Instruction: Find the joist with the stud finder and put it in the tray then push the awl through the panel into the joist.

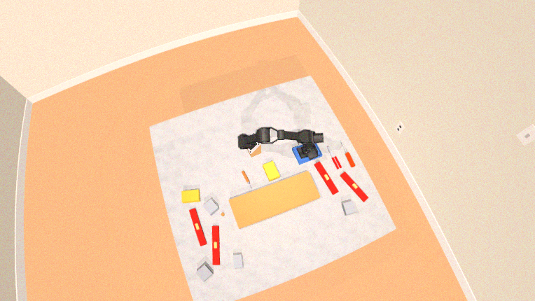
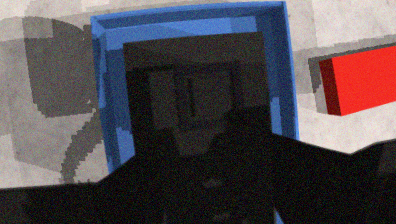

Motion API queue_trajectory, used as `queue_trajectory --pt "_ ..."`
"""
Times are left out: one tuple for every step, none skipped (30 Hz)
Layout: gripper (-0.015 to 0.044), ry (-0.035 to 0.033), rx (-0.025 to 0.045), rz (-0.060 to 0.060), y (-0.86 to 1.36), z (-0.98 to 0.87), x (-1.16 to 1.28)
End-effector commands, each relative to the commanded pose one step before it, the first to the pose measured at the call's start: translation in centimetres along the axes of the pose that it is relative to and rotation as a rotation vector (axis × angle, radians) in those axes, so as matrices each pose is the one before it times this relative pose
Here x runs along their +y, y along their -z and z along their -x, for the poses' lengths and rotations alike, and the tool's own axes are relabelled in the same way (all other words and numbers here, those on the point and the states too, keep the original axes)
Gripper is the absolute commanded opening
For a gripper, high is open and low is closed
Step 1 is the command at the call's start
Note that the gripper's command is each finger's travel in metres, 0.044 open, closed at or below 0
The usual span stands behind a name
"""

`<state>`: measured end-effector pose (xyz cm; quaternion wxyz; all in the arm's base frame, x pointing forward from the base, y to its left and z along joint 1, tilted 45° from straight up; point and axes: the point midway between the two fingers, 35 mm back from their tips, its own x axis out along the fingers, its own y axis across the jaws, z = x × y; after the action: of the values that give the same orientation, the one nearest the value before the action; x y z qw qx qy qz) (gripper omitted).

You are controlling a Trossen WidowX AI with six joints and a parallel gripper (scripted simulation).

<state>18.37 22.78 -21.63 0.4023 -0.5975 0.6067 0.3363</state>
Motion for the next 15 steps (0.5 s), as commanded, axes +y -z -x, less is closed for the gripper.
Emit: queue_trajectory --pt "0.0 0.00471 -0.00368 0.0039 0.064 -0.395 -0.105" --pt "0.0 0.00004 0.00006 0.0 0.05 -0.158 0.001" --pt "0.0 0.00004 0.00007 0.0 0.051 -0.158 0.001" --pt "0.0 0.00004 0.00007 0.0 0.052 -0.158 0.002" --pt "0.0 0.00004 0.00007 0.0 0.052 -0.157 0.002" --pt "0.0 0.00004 0.00007 0.0 0.053 -0.157 0.003" --pt "0.0 0.00004 0.00008 0.0 0.054 -0.157 0.003" --pt "0.0 0.00004 0.00008 0.0 0.054 -0.156 0.004" --pt "0.0 0.00003 0.00007 0.0 0.045 -0.127 0.004" --pt "0.0 0.00002 0.00004 0.0 0.027 -0.077 0.002" --pt "0.0 0.00001 0.00001 0.0 0.009 -0.026 0.001" --pt "0.0026 -0.00464 0.00399 -0.0042 -0.003 0.16 0.077" --pt "0.0053 0.0 0.0 0.0 0.0 0.0 0.0" --pt "0.0079 0.0 0.0 0.0 0.0 0.0 0.0" --pt "0.0105 0.0 0.0 0.0 0.0 0.0 0.0"
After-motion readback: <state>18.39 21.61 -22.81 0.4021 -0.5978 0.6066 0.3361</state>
